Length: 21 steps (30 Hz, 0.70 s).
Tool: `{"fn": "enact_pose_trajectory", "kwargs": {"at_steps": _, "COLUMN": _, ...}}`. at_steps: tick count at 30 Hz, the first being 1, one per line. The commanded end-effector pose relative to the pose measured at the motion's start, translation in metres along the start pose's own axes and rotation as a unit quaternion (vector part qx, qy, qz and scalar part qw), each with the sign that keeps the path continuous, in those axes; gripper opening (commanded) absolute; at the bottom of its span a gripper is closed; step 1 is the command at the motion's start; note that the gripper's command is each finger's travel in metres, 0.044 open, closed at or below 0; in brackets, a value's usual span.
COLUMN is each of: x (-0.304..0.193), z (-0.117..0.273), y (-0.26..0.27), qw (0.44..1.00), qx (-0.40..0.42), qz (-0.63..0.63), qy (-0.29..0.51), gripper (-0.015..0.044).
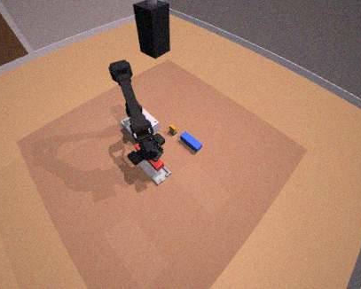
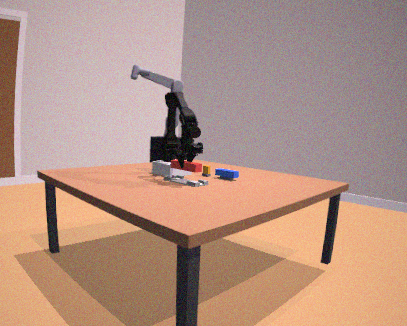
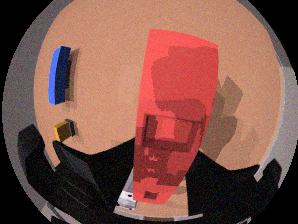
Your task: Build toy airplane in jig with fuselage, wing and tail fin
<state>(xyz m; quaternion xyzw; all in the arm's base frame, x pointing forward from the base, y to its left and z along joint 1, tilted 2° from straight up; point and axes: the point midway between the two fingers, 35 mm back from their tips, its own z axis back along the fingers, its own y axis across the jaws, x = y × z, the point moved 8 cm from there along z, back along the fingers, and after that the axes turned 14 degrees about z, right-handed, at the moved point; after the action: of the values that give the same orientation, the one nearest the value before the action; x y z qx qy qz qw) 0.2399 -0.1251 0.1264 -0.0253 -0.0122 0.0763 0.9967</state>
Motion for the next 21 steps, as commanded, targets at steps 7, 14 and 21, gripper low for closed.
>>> {"fn": "enact_pose_trajectory", "kwargs": {"at_steps": 7, "x": 0.000, "z": 0.000, "y": 0.000, "qw": 1.000, "qx": 0.001, "qz": 0.002, "qy": -0.002, "gripper": 0.0196}}
{"fn": "enact_pose_trajectory", "kwargs": {"at_steps": 14, "x": 0.000, "z": -0.006, "y": 0.000, "qw": 1.000, "qx": 0.001, "qz": 0.002, "qy": -0.002, "gripper": 0.0196}}
{"fn": "enact_pose_trajectory", "kwargs": {"at_steps": 21, "x": 0.001, "z": -0.017, "y": 0.000, "qw": 1.000, "qx": 0.001, "qz": 0.002, "qy": -0.002, "gripper": 0.0196}}
